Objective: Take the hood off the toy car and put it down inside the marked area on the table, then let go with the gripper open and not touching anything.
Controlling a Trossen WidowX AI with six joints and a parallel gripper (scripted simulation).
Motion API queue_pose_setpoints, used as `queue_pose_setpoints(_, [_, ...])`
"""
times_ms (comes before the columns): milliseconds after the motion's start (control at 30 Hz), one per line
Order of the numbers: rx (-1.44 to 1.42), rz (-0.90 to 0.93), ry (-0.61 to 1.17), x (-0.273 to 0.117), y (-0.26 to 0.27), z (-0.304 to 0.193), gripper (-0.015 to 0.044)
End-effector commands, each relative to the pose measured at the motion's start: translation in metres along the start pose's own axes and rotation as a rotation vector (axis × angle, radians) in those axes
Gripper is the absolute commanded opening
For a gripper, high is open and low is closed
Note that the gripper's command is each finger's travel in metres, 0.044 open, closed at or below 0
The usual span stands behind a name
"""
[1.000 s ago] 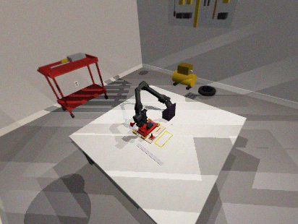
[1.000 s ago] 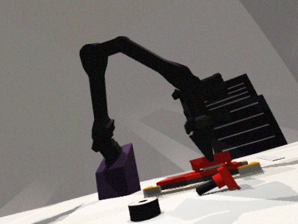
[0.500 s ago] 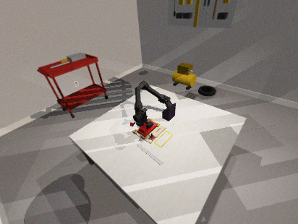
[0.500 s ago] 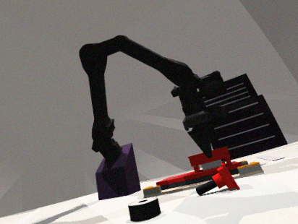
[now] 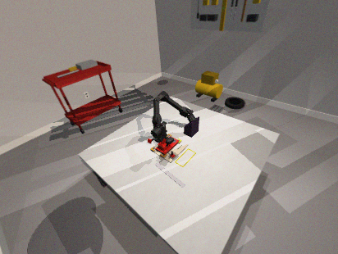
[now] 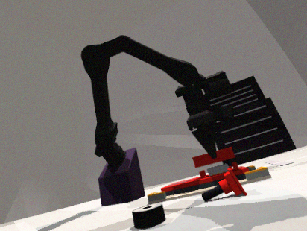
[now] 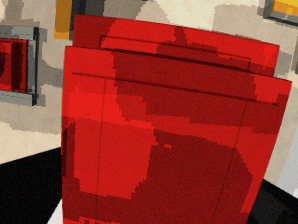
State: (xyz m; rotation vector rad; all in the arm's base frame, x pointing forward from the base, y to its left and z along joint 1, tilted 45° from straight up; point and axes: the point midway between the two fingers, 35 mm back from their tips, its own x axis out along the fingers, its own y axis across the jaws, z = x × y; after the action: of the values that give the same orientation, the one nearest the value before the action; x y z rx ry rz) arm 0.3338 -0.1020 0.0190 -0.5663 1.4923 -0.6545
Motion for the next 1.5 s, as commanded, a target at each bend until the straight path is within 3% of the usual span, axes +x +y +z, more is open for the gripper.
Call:
queue_pose_setpoints(0, [0.009, 0.004, -0.009, -0.011, 0.0, 0.004, 0.0])
queue_pose_setpoints(233, [0.009, 0.006, -0.008, -0.046, 0.0, 0.003, 0.0])
queue_pose_setpoints(367, [-0.004, 0.002, -0.006, -0.04, 0.007, 0.002, 0.0])
queue_pose_setpoints(1267, [0.008, 0.022, -0.009, -0.05, 0.196, -0.028, 0.0])
queue_pose_setpoints(1467, [0.01, 0.019, -0.009, -0.049, 0.205, -0.033, 0.0])
